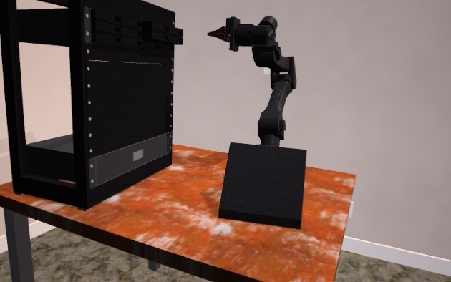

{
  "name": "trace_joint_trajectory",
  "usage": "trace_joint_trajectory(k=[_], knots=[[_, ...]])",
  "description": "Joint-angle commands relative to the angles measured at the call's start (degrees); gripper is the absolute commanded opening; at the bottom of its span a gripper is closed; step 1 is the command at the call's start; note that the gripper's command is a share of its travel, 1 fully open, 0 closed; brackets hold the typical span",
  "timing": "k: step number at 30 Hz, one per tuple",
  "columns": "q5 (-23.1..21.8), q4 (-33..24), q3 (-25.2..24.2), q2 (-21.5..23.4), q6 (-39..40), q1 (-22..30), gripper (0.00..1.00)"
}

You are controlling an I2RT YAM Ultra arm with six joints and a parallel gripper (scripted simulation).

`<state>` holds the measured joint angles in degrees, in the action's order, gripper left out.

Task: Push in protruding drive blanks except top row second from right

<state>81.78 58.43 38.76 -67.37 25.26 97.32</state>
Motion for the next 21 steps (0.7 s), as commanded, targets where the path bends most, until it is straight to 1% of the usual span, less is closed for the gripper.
trace_joint_trajectory(k=[1, 11, 15, 17, 19, 20, 21], knots=[[-0.5, 0.7, -0.7, -0.9, -0.8, 0.8, 0.00], [-0.7, 0.6, -0.6, -1.0, -0.7, 0.8, 0.00], [-1.7, -2.2, 1.4, -1.9, 2.2, -1.6, 0.00], [-3.1, -2.9, 1.3, -3.2, 4.4, -3.2, 0.00], [-3.1, -2.9, 1.3, -3.2, 4.4, -3.2, 0.00], [-4.3, -4.1, 1.6, -4.2, 6.4, -4.5, 0.00], [-5.6, -4.0, 1.6, -5.9, 7.9, -6.1, 0.00]])
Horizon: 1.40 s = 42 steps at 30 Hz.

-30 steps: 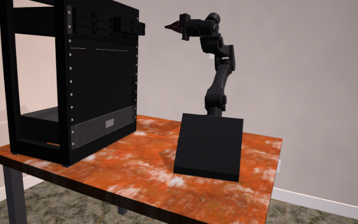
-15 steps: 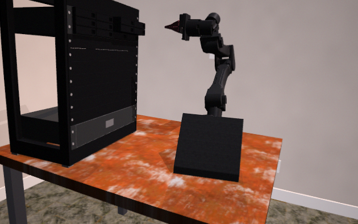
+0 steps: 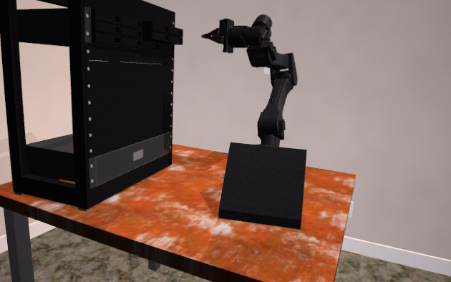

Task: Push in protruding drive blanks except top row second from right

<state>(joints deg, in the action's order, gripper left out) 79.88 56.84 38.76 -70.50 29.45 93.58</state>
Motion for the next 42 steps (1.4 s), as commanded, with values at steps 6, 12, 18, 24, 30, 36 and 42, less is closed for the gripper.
trace_joint_trajectory(k=[6, 12, 18, 24, 30, 36, 42], knots=[[-10.3, -3.9, 3.8, -10.7, 11.3, -9.2, 0.00], [-12.2, -6.8, 5.6, -10.0, 13.8, -10.4, 0.00], [-15.2, -9.3, 7.2, -13.1, 15.9, -14.0, 0.00], [-22.4, -12.3, 11.9, -16.9, 18.3, -21.3, 0.00], [-23.1, -13.0, 12.9, -15.4, 18.5, -20.7, 0.00], [-23.1, -13.2, 13.0, -15.5, 18.3, -20.8, 0.00], [-23.1, -13.3, 13.2, -15.5, 18.3, -20.8, 0.00]])
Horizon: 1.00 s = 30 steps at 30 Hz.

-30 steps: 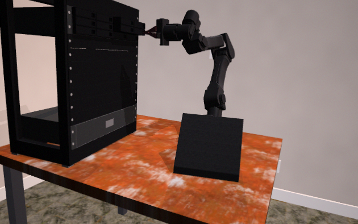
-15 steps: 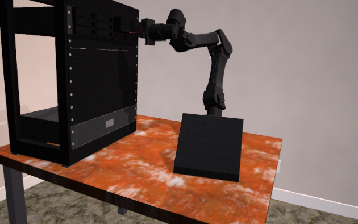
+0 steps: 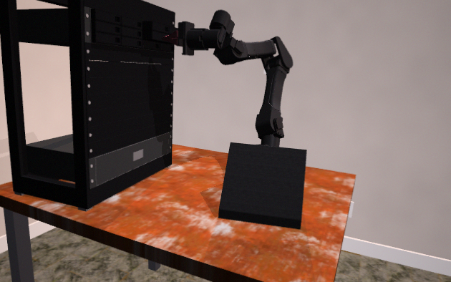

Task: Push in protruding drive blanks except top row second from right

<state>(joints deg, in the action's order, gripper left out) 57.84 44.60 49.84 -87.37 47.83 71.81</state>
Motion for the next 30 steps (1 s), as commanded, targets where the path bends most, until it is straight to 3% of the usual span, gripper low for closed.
trace_joint_trajectory(k=[1, 24, 30], knots=[[-1.0, -1.2, 2.3, 1.4, -0.1, 1.1, 0.00], [-0.7, -2.5, 3.7, 0.9, -0.3, 1.4, 0.00], [-2.1, -2.9, 4.6, -1.7, 0.4, -1.2, 0.00]])
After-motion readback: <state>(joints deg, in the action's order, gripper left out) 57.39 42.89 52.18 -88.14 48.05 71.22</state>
